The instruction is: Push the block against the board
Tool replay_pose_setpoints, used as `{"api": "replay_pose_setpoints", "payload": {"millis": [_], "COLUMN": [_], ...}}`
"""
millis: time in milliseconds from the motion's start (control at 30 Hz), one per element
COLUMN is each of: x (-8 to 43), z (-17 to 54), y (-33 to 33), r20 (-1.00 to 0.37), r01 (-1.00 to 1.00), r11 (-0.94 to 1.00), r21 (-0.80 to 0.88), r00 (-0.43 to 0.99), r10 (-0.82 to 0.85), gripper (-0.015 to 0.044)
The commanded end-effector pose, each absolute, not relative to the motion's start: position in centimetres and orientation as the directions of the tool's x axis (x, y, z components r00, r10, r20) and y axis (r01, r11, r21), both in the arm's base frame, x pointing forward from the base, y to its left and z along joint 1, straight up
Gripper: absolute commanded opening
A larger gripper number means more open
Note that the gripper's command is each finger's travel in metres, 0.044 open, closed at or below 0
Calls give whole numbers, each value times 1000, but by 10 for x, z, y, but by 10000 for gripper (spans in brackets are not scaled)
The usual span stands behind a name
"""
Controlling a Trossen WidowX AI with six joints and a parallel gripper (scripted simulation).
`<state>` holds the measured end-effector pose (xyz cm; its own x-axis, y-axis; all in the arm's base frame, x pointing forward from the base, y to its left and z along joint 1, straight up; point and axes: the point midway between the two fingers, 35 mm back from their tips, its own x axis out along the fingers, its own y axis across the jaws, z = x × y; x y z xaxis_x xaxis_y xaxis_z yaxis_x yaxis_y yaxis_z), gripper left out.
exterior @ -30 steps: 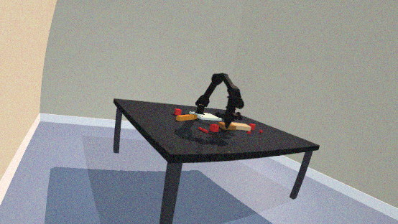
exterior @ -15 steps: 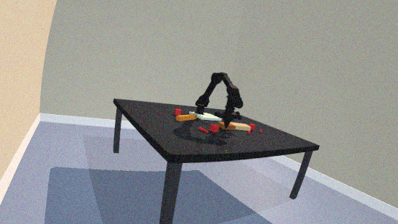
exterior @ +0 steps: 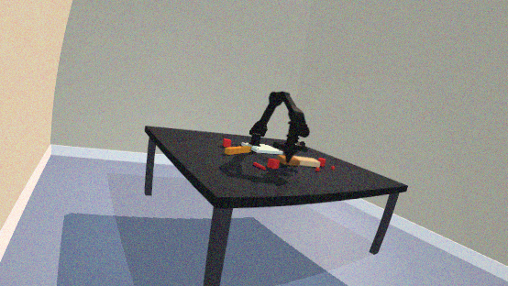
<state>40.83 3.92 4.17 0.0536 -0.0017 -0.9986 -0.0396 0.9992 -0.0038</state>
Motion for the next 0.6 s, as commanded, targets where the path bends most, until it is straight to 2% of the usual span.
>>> {"api": "replay_pose_setpoints", "payload": {"millis": [0,567], "x": [401,408], "z": [38,38], "y": [40,40], "r20": [-999,-999], "r01": [-40,-40], "r11": [999,999], "r21": [0,0], "r00": [38,39], "r10": [2,2], "gripper": [0,0]}}
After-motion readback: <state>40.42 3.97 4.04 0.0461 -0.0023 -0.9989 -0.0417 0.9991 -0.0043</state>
